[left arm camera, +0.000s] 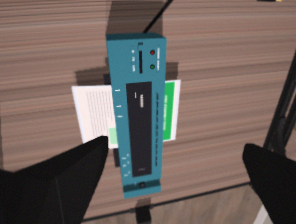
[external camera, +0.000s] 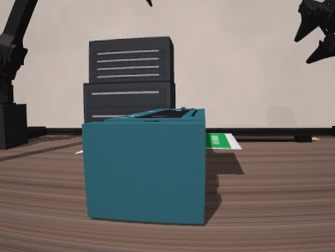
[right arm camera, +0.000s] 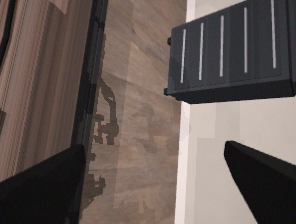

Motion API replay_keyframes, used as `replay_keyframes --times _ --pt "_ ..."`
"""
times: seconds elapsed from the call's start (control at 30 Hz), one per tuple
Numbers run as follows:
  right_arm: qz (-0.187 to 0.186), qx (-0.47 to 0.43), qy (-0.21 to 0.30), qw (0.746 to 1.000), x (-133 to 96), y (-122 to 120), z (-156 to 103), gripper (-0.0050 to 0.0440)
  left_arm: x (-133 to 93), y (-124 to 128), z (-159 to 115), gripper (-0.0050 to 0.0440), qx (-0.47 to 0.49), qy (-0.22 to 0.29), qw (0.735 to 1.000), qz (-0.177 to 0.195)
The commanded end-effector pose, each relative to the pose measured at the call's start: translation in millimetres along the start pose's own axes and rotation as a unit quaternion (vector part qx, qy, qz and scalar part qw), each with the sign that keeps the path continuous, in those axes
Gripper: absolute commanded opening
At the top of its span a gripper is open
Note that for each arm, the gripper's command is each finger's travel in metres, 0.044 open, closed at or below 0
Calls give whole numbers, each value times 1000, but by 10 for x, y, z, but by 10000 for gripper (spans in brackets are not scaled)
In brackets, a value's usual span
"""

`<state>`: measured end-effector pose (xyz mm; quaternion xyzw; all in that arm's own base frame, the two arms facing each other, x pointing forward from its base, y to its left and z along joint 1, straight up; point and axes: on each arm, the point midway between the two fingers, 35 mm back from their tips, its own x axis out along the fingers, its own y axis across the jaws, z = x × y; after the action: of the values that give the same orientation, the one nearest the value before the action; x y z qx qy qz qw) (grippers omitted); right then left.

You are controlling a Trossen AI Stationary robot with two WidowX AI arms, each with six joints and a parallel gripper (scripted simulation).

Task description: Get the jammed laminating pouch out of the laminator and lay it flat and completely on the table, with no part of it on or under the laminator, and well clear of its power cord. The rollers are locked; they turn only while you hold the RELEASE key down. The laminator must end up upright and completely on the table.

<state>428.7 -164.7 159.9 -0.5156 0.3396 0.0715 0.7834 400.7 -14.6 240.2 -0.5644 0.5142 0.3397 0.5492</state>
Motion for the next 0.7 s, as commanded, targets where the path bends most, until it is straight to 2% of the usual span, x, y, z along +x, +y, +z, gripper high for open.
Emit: replay_keyframes --times 0.0,0.53,0.57,0.67 --pt "-16 -1 -4 1000 -75 -116 35 400 -100 -11 -21 400 3 -3 1000 -14" --pt "-16 -1 -4 1000 -75 -116 35 400 -100 -11 -21 400 3 -3 1000 -14" --pt "-27 -2 -7 1000 -227 -126 48 440 -48 45 -131 440 32 -2 999 -5" --pt "-60 -4 -15 998 -665 -112 75 440 108 248 -444 440 120 -2 993 20"
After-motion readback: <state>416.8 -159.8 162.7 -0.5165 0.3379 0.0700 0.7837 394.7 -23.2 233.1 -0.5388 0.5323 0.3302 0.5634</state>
